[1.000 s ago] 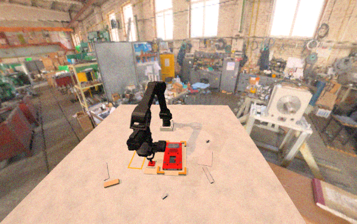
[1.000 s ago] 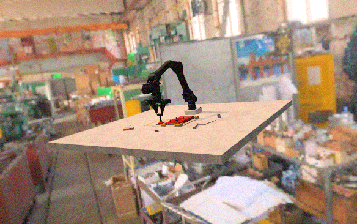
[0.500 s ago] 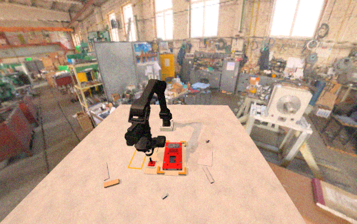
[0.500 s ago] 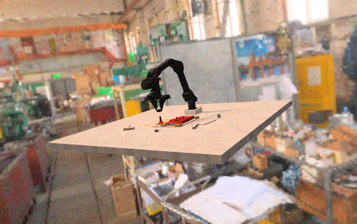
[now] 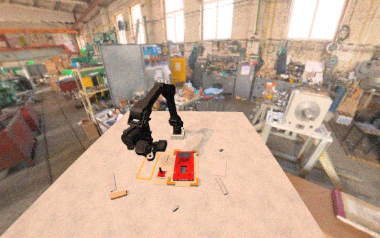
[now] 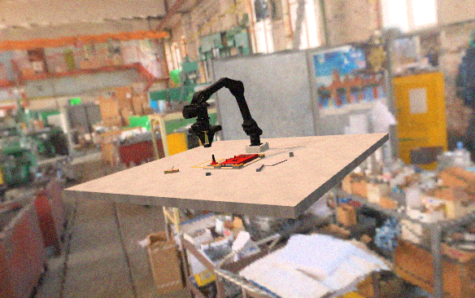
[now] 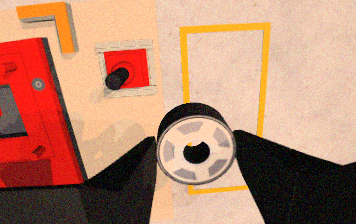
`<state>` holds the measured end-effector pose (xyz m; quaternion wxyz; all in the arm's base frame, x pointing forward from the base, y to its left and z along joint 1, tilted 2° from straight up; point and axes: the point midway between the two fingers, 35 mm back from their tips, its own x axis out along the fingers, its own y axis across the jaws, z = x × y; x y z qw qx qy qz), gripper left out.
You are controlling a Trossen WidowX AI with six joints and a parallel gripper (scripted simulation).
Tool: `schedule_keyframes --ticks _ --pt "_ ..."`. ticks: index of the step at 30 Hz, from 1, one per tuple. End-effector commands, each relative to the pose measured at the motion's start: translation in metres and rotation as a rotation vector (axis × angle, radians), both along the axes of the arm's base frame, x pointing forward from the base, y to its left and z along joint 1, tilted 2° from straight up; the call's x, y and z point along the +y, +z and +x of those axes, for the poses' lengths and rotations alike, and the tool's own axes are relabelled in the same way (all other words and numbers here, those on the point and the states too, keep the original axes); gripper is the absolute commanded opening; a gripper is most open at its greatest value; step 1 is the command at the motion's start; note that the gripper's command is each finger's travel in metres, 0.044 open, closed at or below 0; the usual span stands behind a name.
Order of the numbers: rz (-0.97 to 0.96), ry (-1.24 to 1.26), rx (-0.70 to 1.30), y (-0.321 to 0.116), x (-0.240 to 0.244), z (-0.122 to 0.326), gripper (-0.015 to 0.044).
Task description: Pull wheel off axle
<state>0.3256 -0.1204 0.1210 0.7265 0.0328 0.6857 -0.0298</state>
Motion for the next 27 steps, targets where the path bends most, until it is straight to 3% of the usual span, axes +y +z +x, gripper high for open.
schedule_keyframes --ticks 1,12,27 --pt "0.002 0.001 0.004 -0.001 -0.012 -0.012 0.0" --pt "-0.002 0.0 0.004 0.0 -0.041 -0.039 0.0" --pt "-0.002 0.0 0.004 -0.025 -0.041 -0.038 0.0"
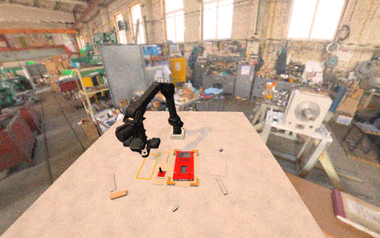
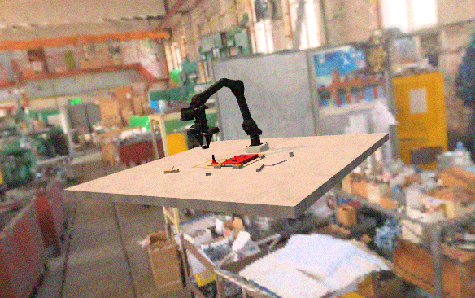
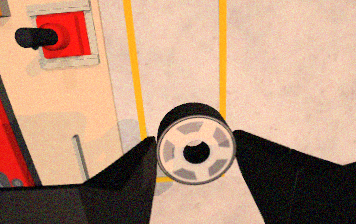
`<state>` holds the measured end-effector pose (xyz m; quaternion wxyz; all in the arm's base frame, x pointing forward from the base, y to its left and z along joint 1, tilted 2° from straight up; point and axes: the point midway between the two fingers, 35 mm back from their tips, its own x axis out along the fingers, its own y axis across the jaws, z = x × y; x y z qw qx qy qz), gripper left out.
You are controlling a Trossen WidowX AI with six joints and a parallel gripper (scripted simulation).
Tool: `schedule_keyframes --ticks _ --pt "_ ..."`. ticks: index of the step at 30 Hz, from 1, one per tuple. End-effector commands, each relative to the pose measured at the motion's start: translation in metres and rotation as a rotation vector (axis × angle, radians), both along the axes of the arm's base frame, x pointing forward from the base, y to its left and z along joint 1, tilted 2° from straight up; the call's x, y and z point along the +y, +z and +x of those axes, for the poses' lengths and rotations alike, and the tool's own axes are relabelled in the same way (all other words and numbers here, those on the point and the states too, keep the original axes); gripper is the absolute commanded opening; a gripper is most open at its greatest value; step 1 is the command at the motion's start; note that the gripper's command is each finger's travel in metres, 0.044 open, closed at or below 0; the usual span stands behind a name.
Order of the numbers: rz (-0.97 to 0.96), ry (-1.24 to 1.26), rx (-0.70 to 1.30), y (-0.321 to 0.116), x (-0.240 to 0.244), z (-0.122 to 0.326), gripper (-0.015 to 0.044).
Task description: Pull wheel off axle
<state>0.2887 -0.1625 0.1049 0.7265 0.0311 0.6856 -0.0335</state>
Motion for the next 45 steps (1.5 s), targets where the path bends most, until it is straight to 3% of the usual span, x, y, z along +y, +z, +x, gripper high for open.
schedule_keyframes --ticks 1,14,20,31,39,43,45 --pt "0.006 0.003 0.003 -0.013 0.001 0.0 0.0" --pt "0.006 0.003 0.004 -0.085 0.001 0.003 0.0" --pt "0.006 0.003 0.004 -0.089 0.001 0.003 0.0" --pt "0.004 0.005 0.006 -0.082 0.0 0.003 0.0289" --pt "0.006 0.003 0.003 -0.026 0.0 0.0 0.03" --pt "0.006 0.003 0.003 -0.024 0.0 0.0 0.03" --pt "0.0 0.0 0.0 -0.027 0.002 -0.003 0.0353"
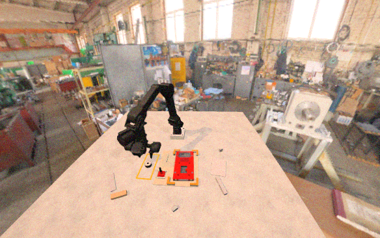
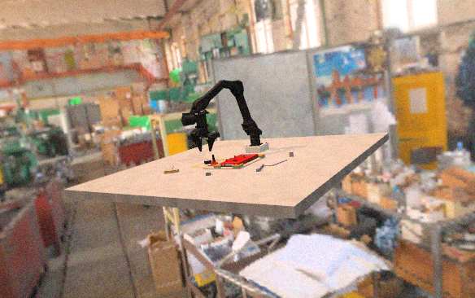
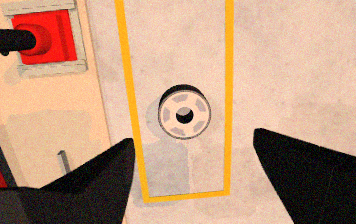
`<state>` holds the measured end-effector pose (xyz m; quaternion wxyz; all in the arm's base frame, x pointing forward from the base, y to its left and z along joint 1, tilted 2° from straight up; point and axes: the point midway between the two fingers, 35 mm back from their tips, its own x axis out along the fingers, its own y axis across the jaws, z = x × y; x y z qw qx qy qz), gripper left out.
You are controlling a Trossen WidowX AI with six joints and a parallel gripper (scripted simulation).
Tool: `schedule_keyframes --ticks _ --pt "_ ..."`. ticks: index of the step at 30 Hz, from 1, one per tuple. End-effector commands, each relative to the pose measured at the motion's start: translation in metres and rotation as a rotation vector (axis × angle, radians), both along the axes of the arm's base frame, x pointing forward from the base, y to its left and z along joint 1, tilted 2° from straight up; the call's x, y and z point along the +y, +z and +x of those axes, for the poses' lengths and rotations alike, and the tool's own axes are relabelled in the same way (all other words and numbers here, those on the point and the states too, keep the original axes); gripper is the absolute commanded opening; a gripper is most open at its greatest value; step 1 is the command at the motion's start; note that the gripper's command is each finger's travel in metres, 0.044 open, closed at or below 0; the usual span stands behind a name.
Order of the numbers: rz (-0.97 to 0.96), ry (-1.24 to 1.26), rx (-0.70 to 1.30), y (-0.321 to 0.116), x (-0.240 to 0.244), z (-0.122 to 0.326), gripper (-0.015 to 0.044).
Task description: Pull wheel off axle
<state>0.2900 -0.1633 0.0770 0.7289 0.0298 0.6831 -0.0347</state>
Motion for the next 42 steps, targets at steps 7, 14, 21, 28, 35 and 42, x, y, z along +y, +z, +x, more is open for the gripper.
schedule_keyframes --ticks 7,14,21,28,35,42 --pt "0.009 0.002 0.013 0.031 0.027 -0.05 0.044" --pt "0.013 0.003 0.017 0.044 0.044 -0.081 0.044" --pt "0.013 0.003 0.017 0.044 0.044 -0.081 0.044" --pt "0.013 0.003 0.017 0.044 0.044 -0.081 0.044" --pt "0.013 0.003 0.017 0.044 0.044 -0.081 0.044" --pt "0.013 0.003 0.017 0.044 0.044 -0.081 0.044"
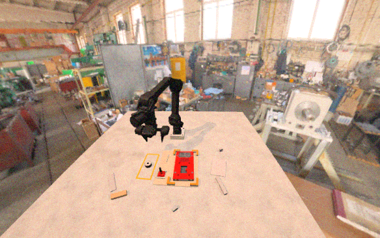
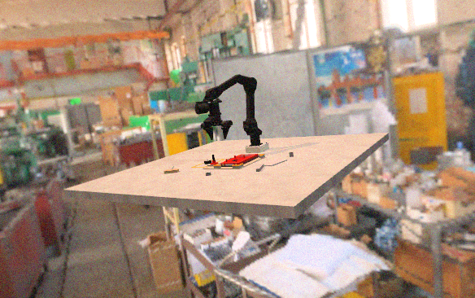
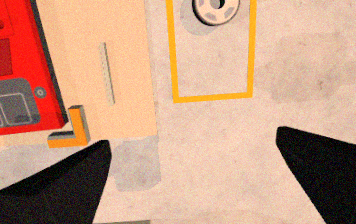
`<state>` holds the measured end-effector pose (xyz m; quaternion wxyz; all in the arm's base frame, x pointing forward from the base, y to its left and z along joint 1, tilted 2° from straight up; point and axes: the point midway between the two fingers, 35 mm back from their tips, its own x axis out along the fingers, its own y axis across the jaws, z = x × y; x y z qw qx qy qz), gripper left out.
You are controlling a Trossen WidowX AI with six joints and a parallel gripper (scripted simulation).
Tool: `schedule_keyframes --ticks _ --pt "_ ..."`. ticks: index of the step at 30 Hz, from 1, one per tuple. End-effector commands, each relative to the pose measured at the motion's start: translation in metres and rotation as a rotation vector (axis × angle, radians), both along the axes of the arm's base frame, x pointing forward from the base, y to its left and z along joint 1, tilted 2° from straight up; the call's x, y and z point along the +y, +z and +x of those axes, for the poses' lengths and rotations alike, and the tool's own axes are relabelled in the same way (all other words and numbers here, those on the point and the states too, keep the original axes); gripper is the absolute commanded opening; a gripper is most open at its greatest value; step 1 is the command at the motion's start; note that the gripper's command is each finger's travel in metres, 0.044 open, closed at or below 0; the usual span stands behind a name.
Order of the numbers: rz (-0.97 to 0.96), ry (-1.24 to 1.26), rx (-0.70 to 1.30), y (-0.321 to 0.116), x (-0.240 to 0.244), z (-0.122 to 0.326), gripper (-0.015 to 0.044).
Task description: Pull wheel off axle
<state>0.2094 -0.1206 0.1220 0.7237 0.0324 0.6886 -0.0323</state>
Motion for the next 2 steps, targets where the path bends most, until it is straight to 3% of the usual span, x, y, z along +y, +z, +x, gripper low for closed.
schedule_keyframes --ticks 1,2 --pt "0.005 0.003 0.002 -0.0007 0.001 -0.0008 0.044" --pt "0.005 0.003 0.002 -0.0007 0.001 -0.0008 0.044"
